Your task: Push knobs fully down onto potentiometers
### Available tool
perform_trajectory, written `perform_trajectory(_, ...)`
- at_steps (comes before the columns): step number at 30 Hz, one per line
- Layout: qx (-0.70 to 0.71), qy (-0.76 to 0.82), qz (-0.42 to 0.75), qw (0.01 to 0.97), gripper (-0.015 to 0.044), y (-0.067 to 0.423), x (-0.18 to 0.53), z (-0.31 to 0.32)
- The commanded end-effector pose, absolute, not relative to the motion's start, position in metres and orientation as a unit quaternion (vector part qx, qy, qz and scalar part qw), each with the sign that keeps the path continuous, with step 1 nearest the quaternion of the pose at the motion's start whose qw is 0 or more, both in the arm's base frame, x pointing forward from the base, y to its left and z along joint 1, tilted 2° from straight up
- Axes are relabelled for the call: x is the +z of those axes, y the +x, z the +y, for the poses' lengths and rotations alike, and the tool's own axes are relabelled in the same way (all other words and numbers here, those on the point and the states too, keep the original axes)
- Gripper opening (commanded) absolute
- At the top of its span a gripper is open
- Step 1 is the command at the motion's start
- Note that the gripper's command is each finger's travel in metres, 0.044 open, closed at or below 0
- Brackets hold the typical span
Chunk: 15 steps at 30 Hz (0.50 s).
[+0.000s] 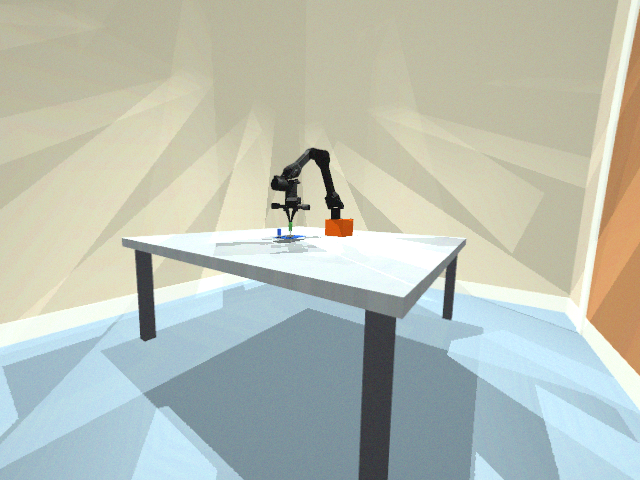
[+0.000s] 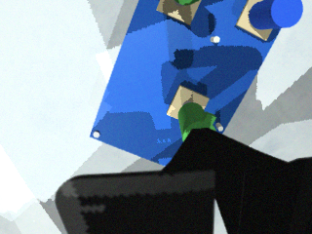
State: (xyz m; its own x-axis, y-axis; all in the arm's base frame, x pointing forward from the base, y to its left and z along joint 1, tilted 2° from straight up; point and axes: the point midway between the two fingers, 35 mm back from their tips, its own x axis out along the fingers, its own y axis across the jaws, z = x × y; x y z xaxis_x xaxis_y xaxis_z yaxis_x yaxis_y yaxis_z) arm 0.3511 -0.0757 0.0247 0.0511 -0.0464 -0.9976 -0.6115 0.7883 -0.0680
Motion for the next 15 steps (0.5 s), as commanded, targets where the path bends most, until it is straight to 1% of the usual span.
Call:
perform_trajectory(1, 0.209, -0.250, 0.660, 0.677, 0.0000, 0.3536, 0.0072, -0.0776)
perform_trajectory(15, 0.209, -0.250, 0.660, 0.677, 0.0000, 0.3537, 0.0047, -0.0778)
